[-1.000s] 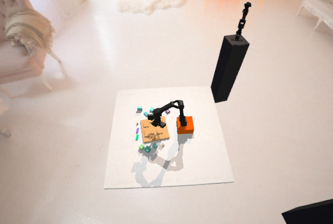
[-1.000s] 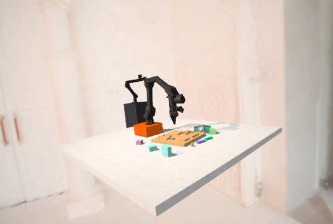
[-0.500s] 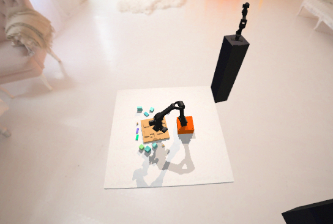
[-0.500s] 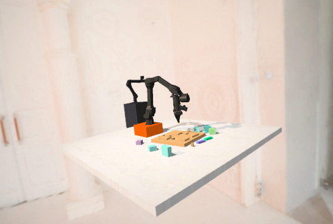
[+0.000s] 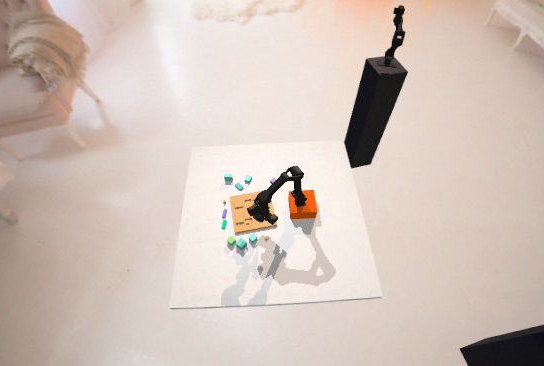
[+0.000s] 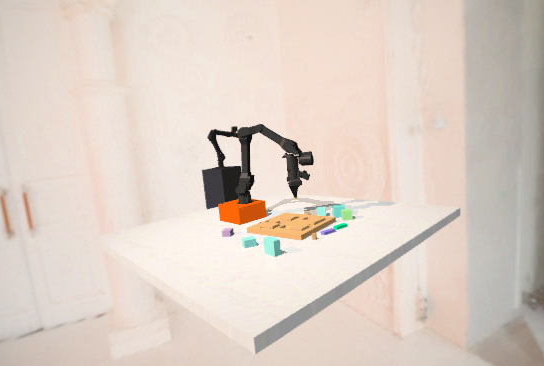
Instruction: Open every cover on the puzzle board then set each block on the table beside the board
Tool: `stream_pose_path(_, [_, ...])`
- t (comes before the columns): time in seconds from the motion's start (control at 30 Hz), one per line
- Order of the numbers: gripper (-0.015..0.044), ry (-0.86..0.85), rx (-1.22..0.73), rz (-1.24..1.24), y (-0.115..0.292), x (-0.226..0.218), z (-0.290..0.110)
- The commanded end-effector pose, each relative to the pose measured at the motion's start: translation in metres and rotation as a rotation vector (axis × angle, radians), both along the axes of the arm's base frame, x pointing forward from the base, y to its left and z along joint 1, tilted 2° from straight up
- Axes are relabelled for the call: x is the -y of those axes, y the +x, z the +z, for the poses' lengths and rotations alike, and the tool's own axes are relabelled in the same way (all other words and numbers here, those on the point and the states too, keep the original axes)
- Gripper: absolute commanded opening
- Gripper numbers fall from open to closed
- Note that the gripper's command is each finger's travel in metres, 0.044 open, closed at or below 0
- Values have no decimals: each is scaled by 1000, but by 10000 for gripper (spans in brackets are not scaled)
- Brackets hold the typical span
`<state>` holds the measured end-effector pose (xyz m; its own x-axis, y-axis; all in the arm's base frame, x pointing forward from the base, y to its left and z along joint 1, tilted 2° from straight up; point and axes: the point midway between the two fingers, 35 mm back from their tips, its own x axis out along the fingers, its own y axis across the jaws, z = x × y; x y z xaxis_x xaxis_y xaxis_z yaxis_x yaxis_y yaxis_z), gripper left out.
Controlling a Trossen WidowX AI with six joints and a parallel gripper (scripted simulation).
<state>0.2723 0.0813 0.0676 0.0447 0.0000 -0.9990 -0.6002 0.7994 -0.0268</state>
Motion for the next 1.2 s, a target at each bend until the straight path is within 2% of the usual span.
stream_pose_path(0.0, [80,-3,1,-5,-6,-14,0])
stream_pose_path(0.73, [80,3,-1,-5,-49,-87,-2])
stream_pose_path(1.17, [80,3,-1,-5,-48,-90,-17])
